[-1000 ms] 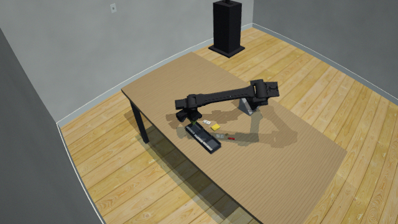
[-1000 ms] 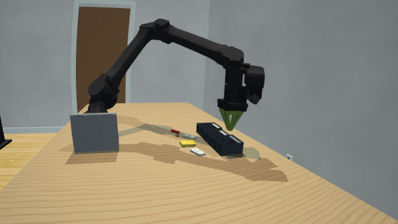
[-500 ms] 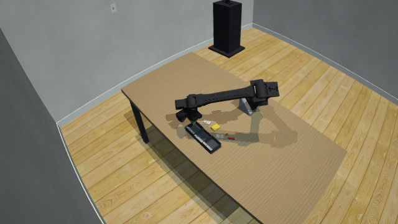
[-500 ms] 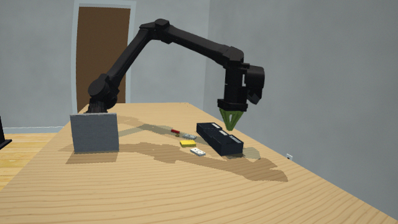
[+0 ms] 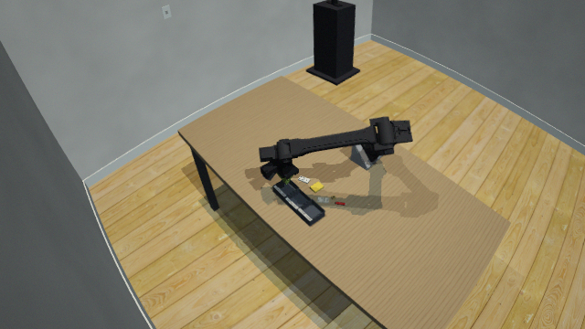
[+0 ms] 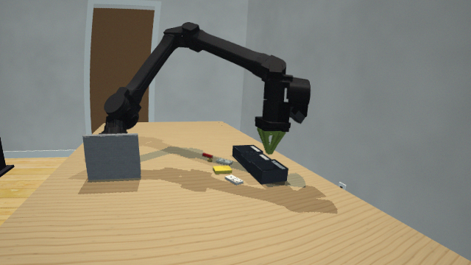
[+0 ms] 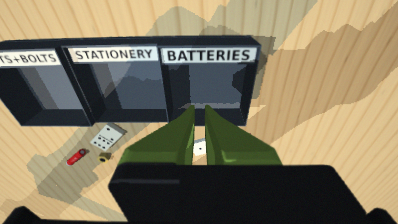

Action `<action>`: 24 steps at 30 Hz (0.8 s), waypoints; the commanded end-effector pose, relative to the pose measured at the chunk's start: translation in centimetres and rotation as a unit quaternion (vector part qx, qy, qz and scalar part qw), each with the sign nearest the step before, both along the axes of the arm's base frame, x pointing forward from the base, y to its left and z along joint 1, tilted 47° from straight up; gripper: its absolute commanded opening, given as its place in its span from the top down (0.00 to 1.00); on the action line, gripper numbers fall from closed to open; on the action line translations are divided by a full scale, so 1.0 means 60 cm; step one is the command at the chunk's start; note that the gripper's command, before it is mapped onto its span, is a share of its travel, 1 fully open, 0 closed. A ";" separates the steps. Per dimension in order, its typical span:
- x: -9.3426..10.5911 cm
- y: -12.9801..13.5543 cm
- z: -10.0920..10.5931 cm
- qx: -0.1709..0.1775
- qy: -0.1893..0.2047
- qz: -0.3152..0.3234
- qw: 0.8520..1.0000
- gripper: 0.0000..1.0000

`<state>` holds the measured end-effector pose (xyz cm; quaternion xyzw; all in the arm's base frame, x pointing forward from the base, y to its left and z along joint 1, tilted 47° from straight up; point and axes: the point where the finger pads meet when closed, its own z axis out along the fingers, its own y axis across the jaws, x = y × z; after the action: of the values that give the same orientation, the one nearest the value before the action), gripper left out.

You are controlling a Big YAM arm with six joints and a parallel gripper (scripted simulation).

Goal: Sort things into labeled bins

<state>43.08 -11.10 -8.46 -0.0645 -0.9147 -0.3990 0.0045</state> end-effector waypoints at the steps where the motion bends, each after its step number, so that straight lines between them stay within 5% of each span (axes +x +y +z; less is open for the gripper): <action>1: 0.023 0.032 0.042 -0.010 -0.016 0.007 1.000 0.92; 14: 0.034 0.095 0.107 -0.008 -0.015 0.007 1.000 0.92; 24: 0.025 0.104 0.080 -0.002 0.000 0.007 1.000 0.92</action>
<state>44.56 -5.85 -2.91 -0.0566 -0.9169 -0.3951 0.0014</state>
